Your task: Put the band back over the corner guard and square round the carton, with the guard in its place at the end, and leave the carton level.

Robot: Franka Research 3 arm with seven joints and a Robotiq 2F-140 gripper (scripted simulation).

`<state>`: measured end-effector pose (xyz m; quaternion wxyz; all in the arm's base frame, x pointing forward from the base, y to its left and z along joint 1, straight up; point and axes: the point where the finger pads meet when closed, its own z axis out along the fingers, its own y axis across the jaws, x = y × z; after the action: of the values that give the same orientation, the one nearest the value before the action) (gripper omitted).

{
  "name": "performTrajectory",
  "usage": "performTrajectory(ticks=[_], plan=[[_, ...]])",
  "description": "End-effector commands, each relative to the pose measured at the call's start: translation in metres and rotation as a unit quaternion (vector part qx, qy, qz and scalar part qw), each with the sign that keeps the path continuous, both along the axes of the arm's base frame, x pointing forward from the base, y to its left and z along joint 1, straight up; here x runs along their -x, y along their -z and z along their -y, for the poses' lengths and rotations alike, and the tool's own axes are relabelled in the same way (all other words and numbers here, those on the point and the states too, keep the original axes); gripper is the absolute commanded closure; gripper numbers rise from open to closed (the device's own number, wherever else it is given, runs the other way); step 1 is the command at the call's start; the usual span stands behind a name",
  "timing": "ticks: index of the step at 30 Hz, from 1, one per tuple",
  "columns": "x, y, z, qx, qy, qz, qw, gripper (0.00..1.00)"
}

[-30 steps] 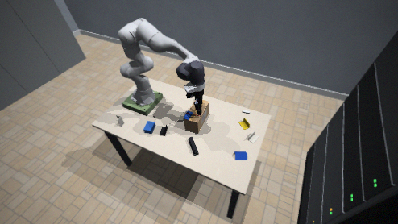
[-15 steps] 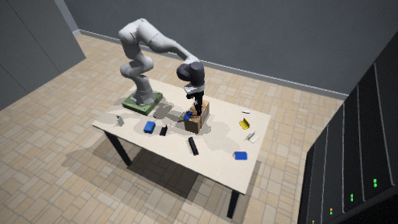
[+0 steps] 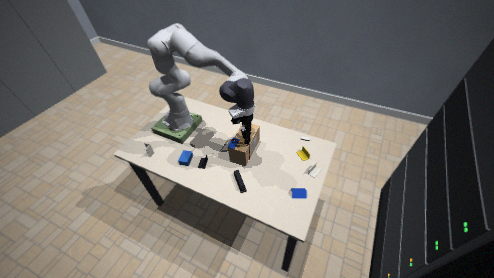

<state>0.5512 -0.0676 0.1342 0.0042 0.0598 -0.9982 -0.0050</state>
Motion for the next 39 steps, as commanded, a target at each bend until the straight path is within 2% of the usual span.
performTrajectory(ticks=[1, 39], plan=[[-0.0016, 0.0022, 0.0005, 0.002, 0.000, 0.002, 1.000, 0.82], [-0.0021, 0.0065, 0.0005, 0.002, 0.000, 0.002, 1.000, 0.82]])
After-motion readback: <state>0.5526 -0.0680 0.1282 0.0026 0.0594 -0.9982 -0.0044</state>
